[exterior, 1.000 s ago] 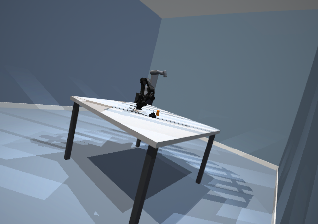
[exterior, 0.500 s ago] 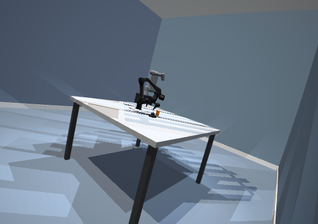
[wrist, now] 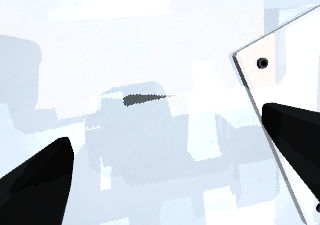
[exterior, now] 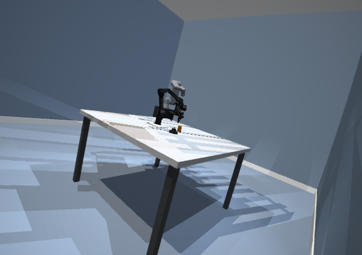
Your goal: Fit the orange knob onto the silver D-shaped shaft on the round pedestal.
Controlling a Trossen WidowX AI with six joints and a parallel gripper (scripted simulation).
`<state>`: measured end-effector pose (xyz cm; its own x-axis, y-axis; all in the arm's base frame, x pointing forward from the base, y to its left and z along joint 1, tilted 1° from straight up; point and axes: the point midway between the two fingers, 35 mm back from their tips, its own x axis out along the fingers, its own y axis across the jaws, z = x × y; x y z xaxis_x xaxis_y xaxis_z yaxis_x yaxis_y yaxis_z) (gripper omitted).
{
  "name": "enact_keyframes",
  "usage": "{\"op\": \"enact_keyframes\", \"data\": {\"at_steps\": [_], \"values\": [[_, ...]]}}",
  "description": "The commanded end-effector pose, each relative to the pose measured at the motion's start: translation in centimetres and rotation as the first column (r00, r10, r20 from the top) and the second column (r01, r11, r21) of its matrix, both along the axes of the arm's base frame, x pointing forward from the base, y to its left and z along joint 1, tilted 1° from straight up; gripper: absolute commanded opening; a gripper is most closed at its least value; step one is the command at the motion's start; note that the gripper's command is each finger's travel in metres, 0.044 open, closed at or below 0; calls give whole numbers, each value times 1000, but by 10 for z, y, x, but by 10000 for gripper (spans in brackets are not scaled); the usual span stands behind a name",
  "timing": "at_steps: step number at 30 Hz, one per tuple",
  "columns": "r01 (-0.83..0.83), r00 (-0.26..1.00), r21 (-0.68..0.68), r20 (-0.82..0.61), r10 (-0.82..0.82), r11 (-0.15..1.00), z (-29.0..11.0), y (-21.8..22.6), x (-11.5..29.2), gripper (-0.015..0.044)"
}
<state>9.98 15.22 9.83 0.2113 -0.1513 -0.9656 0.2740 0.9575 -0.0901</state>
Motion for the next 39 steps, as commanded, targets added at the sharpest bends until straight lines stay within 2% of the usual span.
{"op": "enact_keyframes", "data": {"at_steps": [1, 5, 10, 16, 22, 32, 39], "values": [[-246, 968, 23, -44, 247, 969, 4, 22, -42, 440], [-455, 886, 45, -78, 457, 889, 7, 33, -83, 440], [-682, 718, 75, -118, 686, 727, 12, 33, -137, 440], [-881, 440, 114, -162, 883, 460, 18, 12, -199, 440], [-972, 148, 151, -198, 969, 180, 24, -23, -247, 440], [-974, 132, 154, -198, 971, 164, 24, -19, -244, 440], [-978, 102, 161, -190, 977, 134, 26, 22, -207, 440]]}}
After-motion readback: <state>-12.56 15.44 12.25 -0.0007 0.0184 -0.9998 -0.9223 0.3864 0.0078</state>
